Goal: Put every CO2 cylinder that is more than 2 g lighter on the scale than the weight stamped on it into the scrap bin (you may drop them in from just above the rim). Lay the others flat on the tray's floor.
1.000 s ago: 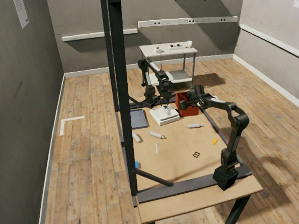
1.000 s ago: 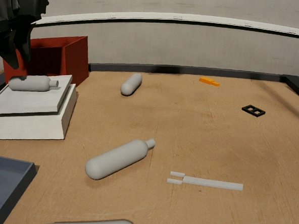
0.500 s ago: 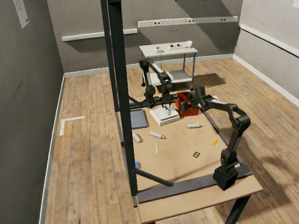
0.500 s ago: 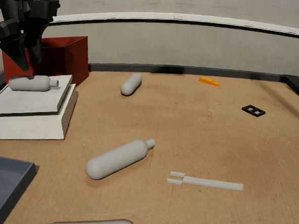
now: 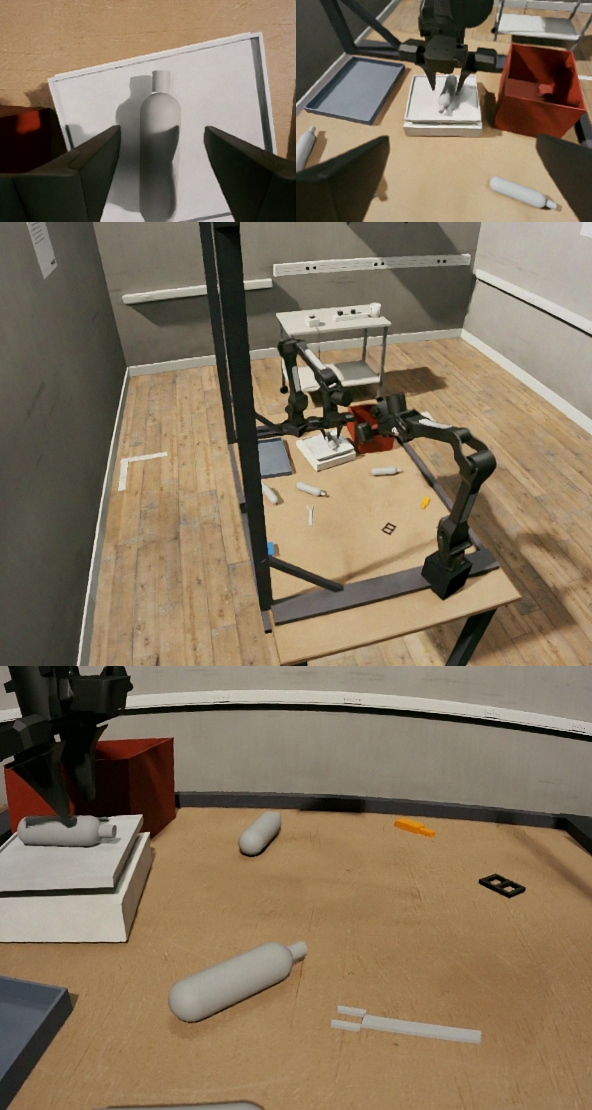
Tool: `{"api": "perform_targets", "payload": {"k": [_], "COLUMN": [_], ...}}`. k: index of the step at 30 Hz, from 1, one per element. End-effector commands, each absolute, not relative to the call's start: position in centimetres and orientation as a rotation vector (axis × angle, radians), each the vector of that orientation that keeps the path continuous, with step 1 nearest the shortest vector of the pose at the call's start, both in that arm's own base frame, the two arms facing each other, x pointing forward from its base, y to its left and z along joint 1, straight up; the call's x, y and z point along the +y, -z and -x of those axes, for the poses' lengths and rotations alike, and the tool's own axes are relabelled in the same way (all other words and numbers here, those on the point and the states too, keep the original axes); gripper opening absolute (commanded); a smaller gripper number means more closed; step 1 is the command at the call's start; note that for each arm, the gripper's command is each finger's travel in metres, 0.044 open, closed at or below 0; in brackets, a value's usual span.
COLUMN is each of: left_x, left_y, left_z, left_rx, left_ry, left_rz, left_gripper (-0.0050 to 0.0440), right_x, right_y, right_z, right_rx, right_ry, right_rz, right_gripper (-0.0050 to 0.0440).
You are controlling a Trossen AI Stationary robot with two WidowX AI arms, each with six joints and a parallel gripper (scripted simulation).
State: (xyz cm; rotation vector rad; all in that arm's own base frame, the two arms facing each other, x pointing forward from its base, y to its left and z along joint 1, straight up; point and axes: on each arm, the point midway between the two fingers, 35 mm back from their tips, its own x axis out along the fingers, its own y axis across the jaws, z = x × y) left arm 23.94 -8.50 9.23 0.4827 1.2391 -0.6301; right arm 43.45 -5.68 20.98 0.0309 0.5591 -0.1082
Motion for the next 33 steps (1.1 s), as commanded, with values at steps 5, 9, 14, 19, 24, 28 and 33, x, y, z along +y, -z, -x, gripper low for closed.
{"api": "perform_targets", "payload": {"k": [5, 9, 14, 19, 24, 28, 33], "left_x": [-8.8, -8.9, -9.0, -9.0, -9.1, -9.1, -9.1], "left_y": [-7.9, -7.5, -6.9, -6.5, -6.8, -7.0, -7.0], "left_z": [-24.1, -24.2, -24.3, -24.4, -24.6, -24.8, -24.8], "left_rx": [1.242, 1.241, 1.241, 1.241, 1.231, 1.222, 1.222], "left_ry": [0.630, 0.630, 0.630, 0.630, 0.629, 0.629, 0.629], "left_rz": [-0.484, -0.483, -0.483, -0.484, -0.483, -0.483, -0.483], "left_gripper": [0.0251, 0.0251, 0.0251, 0.0251, 0.0251, 0.0251, 0.0251], "right_x": [-5.7, -5.7, -5.7, -5.7, -5.7, -5.7, -5.7], "right_y": [-22.3, -22.3, -22.3, -22.3, -22.3, -22.3, -22.3], "right_z": [-43.4, -43.4, -43.4, -43.4, -43.4, -43.4, -43.4], "right_rx": [0.527, 0.527, 0.527, 0.527, 0.527, 0.527, 0.527], "right_ry": [0.108, 0.108, 0.108, 0.108, 0.108, 0.108, 0.108], "right_rz": [-0.028, -0.028, -0.028, -0.028, -0.028, -0.028, -0.028], "right_gripper": [0.0440, 0.0440, 0.0440, 0.0440, 0.0440, 0.0440, 0.0440]}}
